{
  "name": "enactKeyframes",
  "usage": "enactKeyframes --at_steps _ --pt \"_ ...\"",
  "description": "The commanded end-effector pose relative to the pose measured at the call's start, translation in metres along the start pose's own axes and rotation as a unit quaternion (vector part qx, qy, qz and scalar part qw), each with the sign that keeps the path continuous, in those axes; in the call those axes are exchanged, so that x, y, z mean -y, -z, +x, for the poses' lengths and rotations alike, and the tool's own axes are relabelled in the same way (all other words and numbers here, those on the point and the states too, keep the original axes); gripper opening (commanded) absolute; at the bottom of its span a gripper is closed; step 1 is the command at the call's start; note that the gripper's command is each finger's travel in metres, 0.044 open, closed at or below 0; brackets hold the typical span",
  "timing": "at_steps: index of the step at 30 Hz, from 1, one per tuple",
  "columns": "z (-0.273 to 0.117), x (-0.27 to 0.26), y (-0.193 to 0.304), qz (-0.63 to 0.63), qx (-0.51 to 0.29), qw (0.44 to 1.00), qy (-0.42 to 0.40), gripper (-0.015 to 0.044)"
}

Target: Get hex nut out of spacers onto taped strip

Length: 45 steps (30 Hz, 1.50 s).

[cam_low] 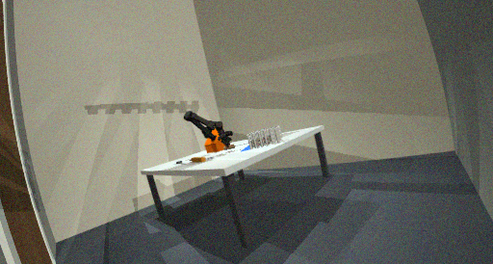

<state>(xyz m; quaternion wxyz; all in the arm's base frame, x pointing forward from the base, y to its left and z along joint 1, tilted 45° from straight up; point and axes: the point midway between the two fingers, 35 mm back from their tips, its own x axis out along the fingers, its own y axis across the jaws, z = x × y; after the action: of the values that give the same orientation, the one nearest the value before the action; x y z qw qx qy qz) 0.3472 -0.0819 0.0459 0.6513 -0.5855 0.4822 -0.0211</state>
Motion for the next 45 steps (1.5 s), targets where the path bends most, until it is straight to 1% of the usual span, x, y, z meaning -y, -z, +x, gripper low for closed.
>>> enactKeyframes --at_steps 1,45 --pt "0.000 0.002 -0.005 0.003 0.002 1.000 0.004 0.0000" --pt "0.010 0.003 -0.031 0.003 0.003 1.000 0.004 0.0000"
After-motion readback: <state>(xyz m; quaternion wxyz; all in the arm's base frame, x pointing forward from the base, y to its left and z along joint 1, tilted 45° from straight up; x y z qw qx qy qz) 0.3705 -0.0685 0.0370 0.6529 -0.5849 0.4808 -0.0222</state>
